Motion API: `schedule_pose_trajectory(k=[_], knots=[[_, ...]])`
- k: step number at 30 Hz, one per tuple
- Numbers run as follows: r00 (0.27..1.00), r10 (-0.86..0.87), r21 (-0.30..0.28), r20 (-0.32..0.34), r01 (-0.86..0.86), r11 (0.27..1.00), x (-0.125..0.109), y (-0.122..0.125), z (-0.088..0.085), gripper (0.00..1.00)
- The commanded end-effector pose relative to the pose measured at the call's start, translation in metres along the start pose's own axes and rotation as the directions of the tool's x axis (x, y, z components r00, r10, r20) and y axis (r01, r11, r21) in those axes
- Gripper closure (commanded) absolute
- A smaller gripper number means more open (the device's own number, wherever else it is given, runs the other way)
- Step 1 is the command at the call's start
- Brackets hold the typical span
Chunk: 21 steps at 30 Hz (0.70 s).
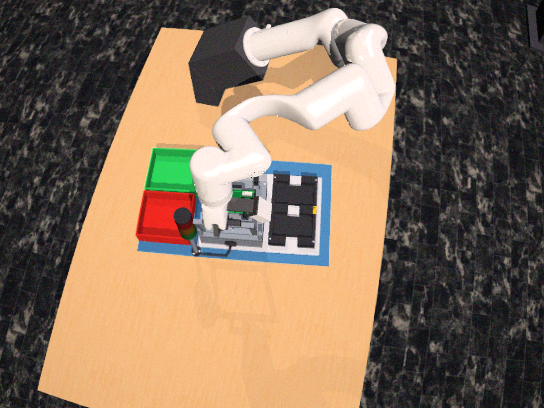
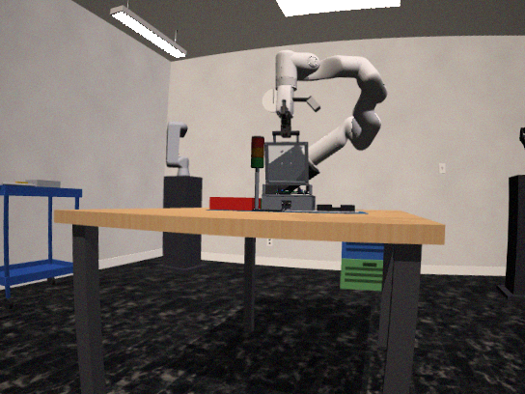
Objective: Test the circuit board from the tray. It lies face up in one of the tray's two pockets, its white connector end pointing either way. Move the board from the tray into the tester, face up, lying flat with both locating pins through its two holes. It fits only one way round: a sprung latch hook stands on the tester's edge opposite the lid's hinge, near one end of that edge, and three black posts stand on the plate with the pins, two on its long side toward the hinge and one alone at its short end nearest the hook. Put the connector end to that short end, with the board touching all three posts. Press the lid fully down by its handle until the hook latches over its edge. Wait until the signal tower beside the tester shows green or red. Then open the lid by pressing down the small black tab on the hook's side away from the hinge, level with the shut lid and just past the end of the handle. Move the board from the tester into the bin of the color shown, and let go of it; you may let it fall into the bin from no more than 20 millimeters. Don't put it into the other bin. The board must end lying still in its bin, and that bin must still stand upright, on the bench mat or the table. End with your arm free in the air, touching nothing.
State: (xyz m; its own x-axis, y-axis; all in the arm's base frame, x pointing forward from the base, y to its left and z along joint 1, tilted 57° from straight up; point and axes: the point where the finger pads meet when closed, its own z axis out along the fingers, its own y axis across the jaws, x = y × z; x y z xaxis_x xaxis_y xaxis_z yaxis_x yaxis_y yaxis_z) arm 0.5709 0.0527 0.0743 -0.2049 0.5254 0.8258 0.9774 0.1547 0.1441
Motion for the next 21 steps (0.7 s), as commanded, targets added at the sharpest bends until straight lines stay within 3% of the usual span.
schedule_pose_trajectory(k=[1,21], knots=[[1.000,-0.001,-0.003,0.002,0.001,1.000,-0.0001,0.0008,-0.0018,1.00],[1.000,-0.001,-0.003,0.002,0.001,1.000,-0.0001,-0.0018,-0.0024,1.00]])
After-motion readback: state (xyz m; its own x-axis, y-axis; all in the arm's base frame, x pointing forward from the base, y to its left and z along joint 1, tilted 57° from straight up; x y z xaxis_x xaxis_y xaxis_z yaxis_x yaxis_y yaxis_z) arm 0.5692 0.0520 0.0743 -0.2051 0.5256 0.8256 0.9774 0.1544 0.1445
